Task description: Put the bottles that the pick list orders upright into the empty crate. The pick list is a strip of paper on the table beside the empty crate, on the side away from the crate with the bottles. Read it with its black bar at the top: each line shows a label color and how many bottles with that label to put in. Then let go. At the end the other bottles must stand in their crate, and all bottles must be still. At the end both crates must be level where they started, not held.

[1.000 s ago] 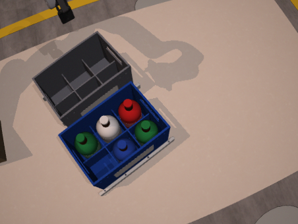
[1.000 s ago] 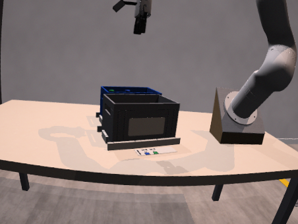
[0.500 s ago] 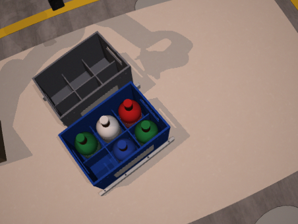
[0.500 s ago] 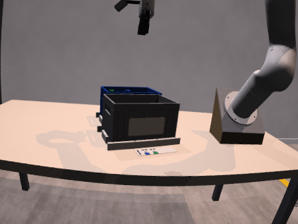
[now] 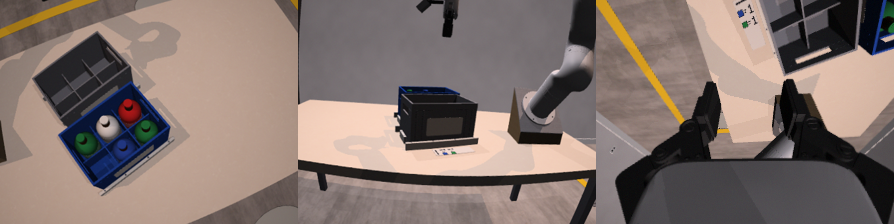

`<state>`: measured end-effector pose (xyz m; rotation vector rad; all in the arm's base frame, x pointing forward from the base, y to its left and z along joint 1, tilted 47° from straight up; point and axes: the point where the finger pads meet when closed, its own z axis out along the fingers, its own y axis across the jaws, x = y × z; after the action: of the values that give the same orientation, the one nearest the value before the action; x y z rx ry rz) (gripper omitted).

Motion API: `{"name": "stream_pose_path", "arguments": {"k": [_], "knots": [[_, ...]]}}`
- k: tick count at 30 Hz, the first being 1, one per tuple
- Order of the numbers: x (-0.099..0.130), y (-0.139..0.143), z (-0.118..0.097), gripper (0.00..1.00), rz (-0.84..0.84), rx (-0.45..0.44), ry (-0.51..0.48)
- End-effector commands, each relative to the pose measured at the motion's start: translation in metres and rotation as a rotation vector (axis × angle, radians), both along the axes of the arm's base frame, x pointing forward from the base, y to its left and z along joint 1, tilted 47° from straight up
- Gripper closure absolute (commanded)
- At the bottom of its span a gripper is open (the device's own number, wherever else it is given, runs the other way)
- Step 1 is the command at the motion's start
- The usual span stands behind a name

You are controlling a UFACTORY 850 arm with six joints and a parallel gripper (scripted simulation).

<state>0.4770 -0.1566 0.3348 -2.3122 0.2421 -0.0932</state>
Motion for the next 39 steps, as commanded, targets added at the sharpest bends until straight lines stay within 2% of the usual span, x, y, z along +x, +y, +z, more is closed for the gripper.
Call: {"name": "stream_pose_path", "arguments": {"k": [1,14,16,21,23,25,29,31,36,39], "knots": [[-0.005,0.015,0.010,0.35,-0.040,0.006,0.042],[-0.020,0.052,0.030,0.35,-0.079,0.014,0.087],[-0.024,0.060,0.034,0.35,-0.118,0.023,0.131],[-0.032,0.076,0.041,0.35,-0.118,0.023,0.131],[-0.036,0.084,0.045,0.35,-0.157,0.032,0.175],[-0.036,0.084,0.045,0.35,-0.157,0.032,0.175],[-0.045,0.099,0.051,0.35,-0.157,0.032,0.175],[-0.050,0.107,0.054,0.35,-0.196,0.041,0.219],[-0.059,0.122,0.059,0.35,-0.196,0.041,0.219],[-0.068,0.133,0.063,0.35,-0.235,0.051,0.263]]}}
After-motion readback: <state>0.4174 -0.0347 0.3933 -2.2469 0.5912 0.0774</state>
